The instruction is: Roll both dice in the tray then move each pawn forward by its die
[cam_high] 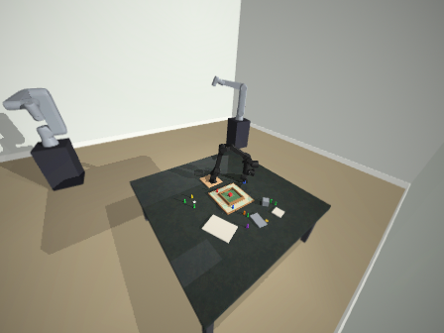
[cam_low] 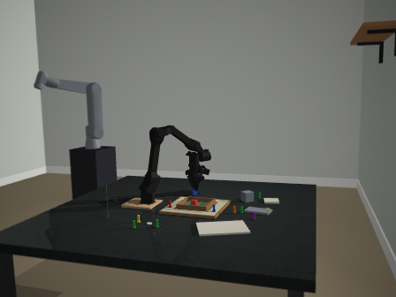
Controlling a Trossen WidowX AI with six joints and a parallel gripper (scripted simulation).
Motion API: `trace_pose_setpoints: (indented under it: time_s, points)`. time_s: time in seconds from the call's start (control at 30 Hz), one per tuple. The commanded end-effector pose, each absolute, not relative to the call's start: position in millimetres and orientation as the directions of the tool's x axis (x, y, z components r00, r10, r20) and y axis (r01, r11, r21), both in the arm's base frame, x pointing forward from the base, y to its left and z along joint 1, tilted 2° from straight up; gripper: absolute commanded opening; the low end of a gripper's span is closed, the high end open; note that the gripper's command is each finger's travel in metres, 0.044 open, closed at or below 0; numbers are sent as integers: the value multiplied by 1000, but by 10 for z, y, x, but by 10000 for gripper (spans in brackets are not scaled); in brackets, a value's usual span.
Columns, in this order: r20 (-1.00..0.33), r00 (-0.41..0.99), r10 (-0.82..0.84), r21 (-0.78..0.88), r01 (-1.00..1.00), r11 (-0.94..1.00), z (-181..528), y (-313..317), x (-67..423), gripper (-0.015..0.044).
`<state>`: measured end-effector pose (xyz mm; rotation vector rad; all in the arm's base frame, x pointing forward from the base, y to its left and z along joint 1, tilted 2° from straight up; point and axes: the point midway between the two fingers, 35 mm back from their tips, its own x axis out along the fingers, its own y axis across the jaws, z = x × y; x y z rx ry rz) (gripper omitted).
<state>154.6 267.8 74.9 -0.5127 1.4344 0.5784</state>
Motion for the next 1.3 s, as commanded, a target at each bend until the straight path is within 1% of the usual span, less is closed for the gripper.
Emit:
trace_pose_setpoints:
  time_s: [0.0,0.33,0.53,0.73,0.83,1.27]
  points:
    - [-997,47,54,11,-644,765,675,2670,1550,275]
    - [-997,47,54,11,-644,765,540,2669,1553,275]
    - [-997,47,54,11,-644,765,540,2669,1553,118]
    - [-997,47,54,11,-644,765,540,2669,1553,78]
    - [-997,47,54,11,-644,765,571,2676,1556,0]
    - [-997,47,55,12,-644,765,1199,2750,1568,0]
